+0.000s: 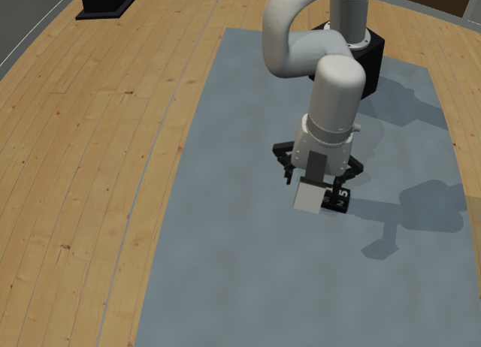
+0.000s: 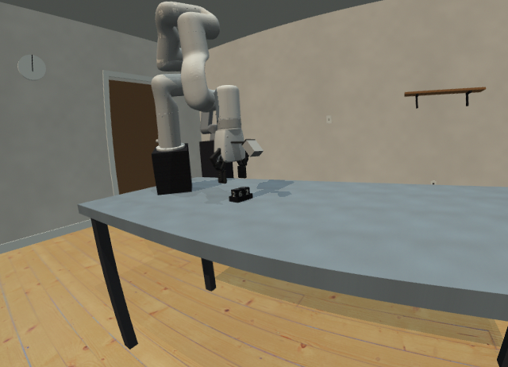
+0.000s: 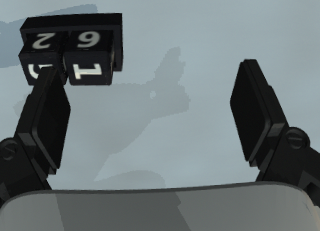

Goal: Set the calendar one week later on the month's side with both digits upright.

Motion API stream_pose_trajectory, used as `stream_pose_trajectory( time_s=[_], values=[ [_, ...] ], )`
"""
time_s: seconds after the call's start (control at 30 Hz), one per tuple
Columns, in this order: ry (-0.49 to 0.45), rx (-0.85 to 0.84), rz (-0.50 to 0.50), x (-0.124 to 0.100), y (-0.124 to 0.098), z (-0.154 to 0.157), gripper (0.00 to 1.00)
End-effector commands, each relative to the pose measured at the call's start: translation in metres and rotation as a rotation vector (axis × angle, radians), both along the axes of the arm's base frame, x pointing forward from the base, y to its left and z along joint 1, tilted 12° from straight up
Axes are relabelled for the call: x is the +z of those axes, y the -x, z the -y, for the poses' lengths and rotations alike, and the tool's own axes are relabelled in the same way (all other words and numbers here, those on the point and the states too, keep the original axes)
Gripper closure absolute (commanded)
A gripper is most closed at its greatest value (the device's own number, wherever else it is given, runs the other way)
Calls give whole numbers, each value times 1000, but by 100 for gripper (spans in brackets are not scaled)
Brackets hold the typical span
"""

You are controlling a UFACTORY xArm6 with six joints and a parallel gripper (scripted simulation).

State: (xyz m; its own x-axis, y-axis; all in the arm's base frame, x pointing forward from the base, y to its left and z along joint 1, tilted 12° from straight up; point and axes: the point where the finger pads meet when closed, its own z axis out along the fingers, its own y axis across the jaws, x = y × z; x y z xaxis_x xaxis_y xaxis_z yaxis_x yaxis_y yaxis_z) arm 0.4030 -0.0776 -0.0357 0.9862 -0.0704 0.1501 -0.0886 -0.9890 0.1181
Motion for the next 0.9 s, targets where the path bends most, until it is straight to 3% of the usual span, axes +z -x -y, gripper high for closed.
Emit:
stream_pose_trajectory(
  time_s=[0.0,0.13,0.43,0.67,0.87],
  values=[
    [-9,-159,36,1,2,1,0],
    [-9,-159,36,-1,17,5,0],
    [-13,-185,40,-2,19,5,0],
    [-46,-403,70,-2,23,6,0],
    [-48,-416,72,-4,39,10,0]
  ],
)
